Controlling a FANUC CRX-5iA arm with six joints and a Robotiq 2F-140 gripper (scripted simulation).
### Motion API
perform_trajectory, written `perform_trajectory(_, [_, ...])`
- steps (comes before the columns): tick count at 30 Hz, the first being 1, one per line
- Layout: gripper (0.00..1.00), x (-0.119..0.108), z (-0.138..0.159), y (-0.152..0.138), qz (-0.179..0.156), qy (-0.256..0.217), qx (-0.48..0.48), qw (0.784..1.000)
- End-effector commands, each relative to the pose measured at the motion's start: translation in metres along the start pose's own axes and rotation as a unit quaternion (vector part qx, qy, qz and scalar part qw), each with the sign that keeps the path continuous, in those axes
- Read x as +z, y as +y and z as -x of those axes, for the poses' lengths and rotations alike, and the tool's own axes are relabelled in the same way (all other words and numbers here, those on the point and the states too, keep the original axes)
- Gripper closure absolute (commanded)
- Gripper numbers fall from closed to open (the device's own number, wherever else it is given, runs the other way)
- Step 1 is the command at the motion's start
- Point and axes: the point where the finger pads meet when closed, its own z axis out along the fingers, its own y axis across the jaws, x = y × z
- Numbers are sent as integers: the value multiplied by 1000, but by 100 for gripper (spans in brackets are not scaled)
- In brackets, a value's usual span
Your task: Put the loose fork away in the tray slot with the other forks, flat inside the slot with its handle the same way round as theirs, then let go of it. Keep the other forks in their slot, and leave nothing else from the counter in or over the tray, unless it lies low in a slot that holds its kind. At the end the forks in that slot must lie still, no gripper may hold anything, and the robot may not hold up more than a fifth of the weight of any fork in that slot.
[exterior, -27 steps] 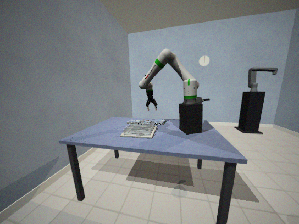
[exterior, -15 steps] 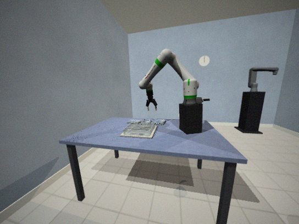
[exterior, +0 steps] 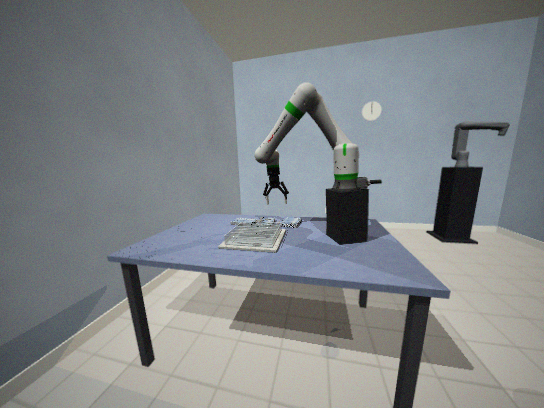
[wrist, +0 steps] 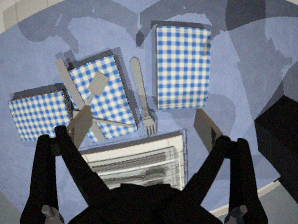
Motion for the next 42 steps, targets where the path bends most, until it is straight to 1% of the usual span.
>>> perform_trajectory(1, [0, 6, 34, 16, -43, 7, -124, 991])
perform_trajectory(24, [0, 6, 35, 17, -43, 8, -133, 990])
perform_trajectory(29, [0, 7, 35, 17, -43, 10, -180, 983])
perform_trajectory(31, [0, 9, 36, 17, -43, 11, -217, 975])
perform_trajectory(33, [0, 10, 37, 16, -42, 13, -265, 963])
perform_trajectory(35, [0, 12, 38, 16, -41, 16, -324, 945])
perform_trajectory(37, [0, 14, 39, 16, -40, 19, -384, 922])
perform_trajectory(39, [0, 17, 40, 16, -38, 23, -427, 903])
perform_trajectory(41, [0, 17, 40, 16, -38, 23, -427, 903])
perform_trajectory(42, [0, 18, 41, 16, -37, 25, -491, 870])
